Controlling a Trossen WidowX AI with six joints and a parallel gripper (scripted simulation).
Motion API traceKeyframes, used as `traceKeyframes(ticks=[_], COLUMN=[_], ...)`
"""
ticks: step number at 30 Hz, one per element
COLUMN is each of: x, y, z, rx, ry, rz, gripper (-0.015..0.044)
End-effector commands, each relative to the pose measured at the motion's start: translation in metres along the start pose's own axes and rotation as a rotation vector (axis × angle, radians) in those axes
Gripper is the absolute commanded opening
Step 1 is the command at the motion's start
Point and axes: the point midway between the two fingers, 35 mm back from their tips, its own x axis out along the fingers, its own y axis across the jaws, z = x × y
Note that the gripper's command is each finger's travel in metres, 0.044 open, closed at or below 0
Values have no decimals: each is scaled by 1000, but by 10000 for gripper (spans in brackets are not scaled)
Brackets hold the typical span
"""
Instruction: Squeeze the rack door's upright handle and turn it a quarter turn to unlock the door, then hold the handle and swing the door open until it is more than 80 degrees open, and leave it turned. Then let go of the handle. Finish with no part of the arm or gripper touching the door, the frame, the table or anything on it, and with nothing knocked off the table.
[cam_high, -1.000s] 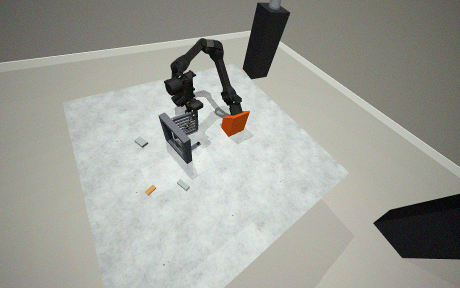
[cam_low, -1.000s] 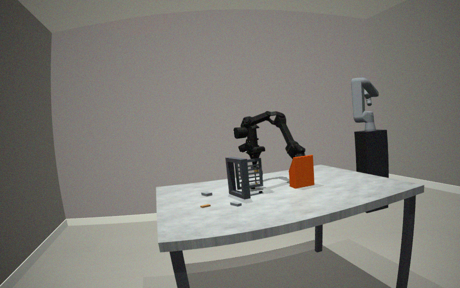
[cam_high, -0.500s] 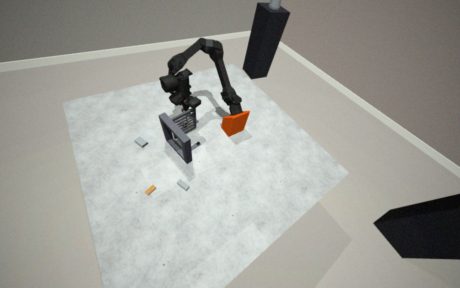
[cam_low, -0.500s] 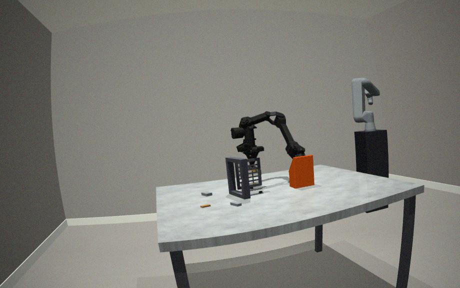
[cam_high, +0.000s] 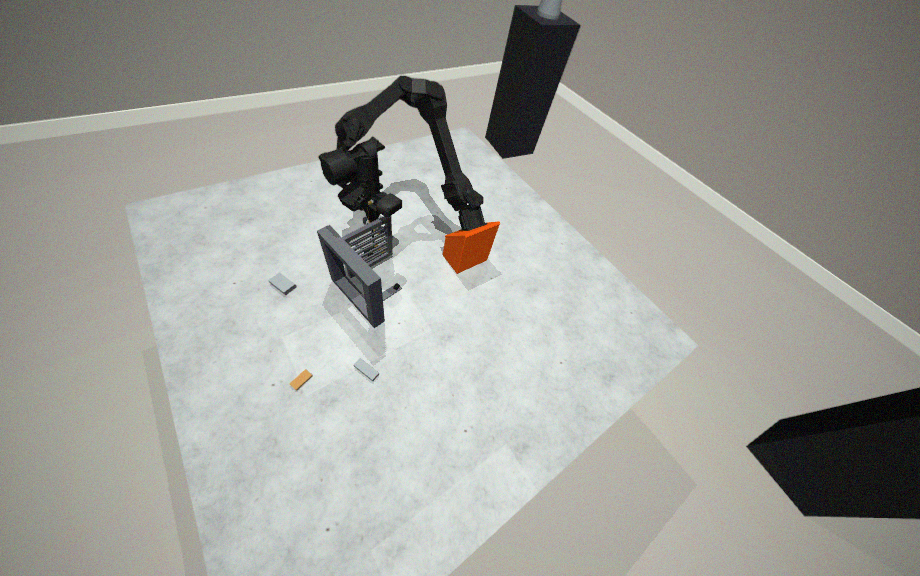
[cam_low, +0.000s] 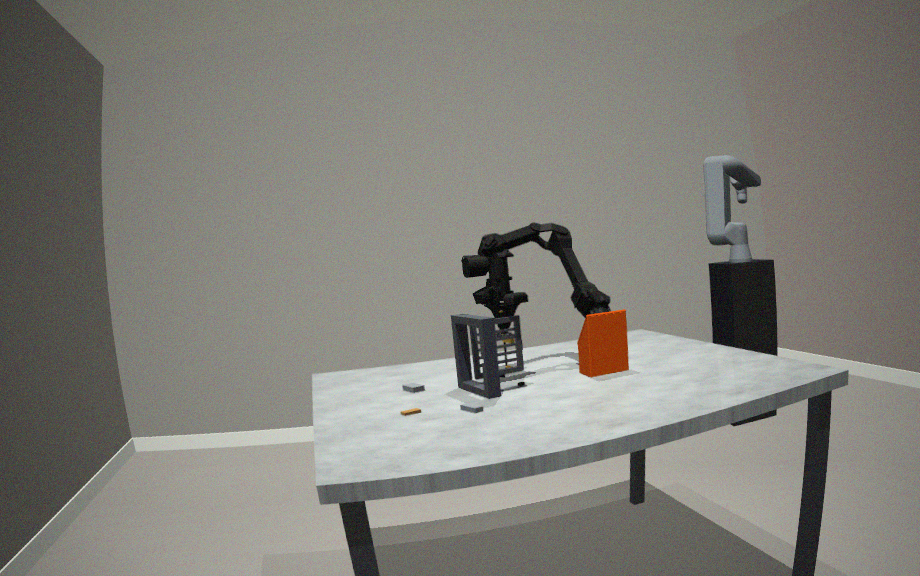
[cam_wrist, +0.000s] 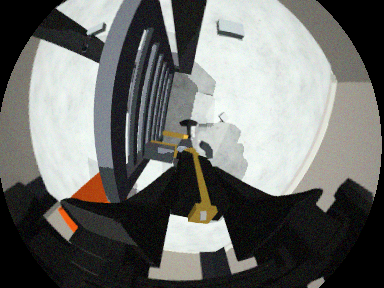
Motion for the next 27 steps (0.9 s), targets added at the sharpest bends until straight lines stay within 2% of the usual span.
traceKeyframes(ticks=[1, 3, 27], x=[0, 0, -39], y=[0, 0, 0], z=[0, 0, 2], rx=[-5, -5, -34], ry=[-2, -2, -40], rz=[0, 0, -4], gripper=[254, 290, 290])
